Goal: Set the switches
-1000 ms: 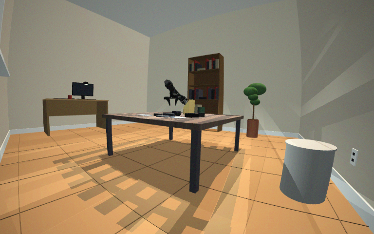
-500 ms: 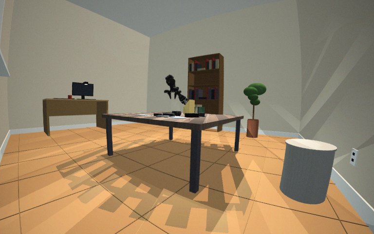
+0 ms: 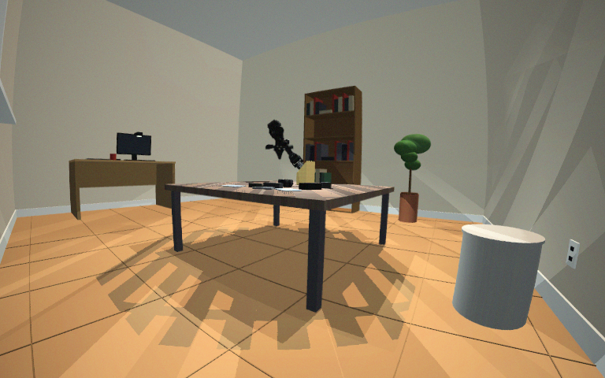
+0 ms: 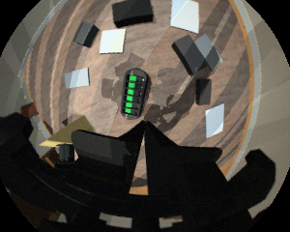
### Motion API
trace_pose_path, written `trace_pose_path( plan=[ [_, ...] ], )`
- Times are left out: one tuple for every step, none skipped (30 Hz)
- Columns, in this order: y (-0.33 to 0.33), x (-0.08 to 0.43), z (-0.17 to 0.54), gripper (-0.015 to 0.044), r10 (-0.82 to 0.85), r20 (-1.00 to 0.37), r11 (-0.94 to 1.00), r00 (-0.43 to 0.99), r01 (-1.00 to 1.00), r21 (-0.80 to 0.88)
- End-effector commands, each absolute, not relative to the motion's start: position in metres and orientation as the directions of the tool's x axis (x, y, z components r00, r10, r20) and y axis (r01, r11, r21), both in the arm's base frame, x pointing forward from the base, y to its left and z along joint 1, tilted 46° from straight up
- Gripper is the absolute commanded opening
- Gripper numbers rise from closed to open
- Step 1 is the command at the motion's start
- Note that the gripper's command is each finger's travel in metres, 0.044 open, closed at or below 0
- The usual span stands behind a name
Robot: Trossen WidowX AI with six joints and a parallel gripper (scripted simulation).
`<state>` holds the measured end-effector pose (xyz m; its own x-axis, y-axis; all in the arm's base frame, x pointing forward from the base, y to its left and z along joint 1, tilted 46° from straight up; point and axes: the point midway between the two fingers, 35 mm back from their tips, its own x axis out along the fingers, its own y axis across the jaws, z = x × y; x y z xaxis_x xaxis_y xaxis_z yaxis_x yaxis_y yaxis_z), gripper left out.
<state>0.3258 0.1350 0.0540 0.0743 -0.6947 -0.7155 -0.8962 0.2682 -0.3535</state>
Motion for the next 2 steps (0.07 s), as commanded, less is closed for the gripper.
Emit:
trace_pose_path(
  plan=[
    [0.1367,0.3262,0.0552,0.0000,-0.690,-0.720,0.274,0.075,-0.893,-0.356],
    [0.1367,0.3262,0.0552,0.0000,-0.690,-0.720,0.274,0.075,-0.893,-0.356]
  ],
)
